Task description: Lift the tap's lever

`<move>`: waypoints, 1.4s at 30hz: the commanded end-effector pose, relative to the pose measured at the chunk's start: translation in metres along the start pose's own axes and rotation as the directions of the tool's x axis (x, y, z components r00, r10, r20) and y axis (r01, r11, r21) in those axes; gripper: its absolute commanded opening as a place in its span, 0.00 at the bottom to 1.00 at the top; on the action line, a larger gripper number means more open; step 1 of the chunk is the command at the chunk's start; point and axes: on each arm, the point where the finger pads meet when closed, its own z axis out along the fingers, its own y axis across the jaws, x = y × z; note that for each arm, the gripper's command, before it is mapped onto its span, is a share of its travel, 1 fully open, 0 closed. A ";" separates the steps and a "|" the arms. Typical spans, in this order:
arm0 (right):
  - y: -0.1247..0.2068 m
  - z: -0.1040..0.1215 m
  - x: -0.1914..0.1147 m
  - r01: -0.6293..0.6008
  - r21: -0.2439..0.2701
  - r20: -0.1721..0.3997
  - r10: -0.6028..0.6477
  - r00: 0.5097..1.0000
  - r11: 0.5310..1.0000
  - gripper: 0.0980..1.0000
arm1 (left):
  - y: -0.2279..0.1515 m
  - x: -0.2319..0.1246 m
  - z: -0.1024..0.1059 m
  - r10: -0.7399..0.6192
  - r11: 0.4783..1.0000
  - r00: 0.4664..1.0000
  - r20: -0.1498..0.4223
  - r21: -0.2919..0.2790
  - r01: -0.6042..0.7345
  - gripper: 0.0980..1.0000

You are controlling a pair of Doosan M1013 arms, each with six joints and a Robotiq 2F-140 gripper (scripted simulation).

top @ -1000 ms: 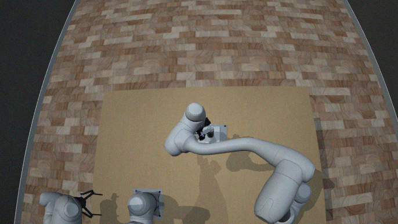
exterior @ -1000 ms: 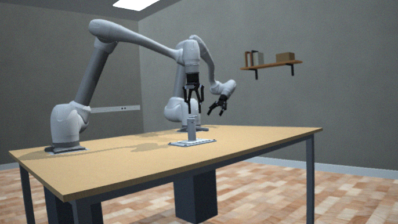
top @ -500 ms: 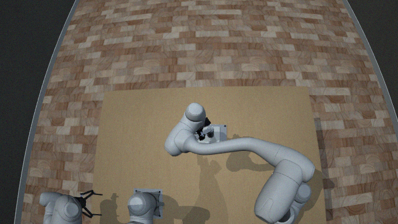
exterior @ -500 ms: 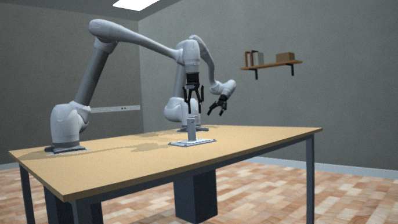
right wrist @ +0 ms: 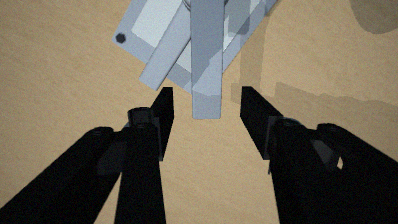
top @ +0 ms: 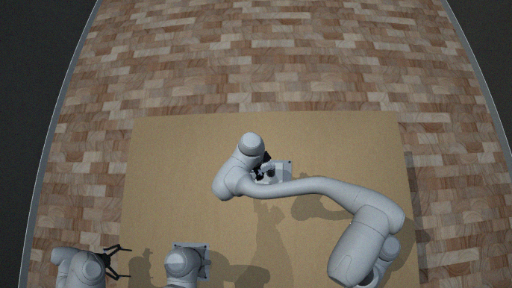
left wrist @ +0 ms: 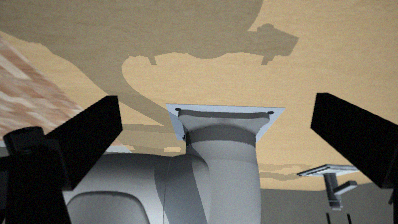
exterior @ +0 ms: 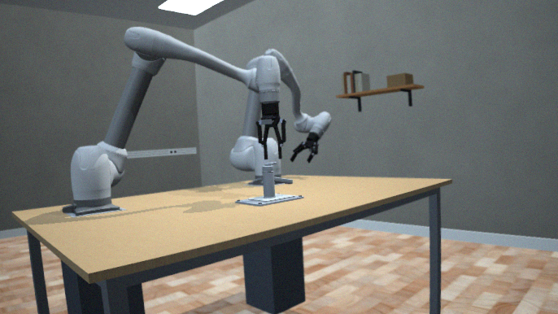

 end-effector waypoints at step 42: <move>0.001 0.023 0.000 0.000 0.001 -0.008 0.000 1.000 1.000 0.38 | 0.001 -0.005 0.002 0.001 1.000 1.000 0.009 -0.010 -0.001 1.00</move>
